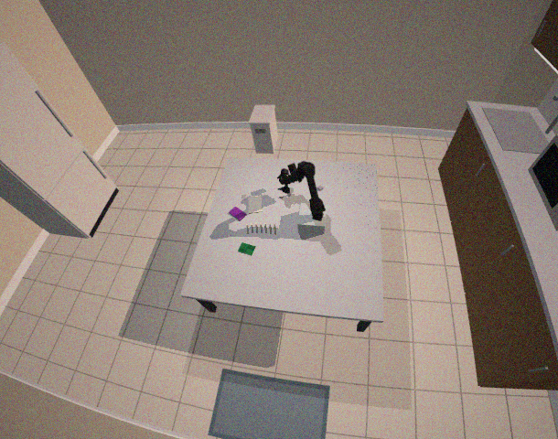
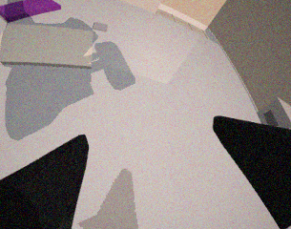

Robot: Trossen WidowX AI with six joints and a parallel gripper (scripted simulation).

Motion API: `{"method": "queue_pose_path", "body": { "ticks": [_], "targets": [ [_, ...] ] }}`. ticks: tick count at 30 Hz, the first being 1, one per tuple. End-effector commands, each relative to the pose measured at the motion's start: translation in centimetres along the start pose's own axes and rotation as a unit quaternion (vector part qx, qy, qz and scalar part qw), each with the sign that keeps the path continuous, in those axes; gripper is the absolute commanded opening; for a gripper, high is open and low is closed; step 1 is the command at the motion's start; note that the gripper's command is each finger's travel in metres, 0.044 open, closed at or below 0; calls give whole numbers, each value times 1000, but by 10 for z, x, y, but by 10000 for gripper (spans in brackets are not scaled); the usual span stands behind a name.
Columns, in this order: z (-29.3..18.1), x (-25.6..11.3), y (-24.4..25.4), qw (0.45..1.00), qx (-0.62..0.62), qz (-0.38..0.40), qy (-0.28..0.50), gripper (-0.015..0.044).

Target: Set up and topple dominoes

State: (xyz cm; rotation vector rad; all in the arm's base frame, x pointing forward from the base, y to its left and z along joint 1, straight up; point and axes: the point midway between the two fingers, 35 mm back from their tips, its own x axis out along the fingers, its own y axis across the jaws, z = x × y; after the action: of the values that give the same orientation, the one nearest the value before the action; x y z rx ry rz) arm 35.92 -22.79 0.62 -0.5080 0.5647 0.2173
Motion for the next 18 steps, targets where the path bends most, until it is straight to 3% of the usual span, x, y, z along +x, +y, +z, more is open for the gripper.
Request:
{"method": "queue_pose_path", "body": {
  "ticks": [1,9,13,18],
  "targets": [
    [10,4,-3,991,-104,37,74,440],
    [17,-30,13,875,-369,230,212,440],
    [12,-73,31,758,-482,377,223,440],
    [13,-82,34,733,-500,405,219,440]
  ]
}}
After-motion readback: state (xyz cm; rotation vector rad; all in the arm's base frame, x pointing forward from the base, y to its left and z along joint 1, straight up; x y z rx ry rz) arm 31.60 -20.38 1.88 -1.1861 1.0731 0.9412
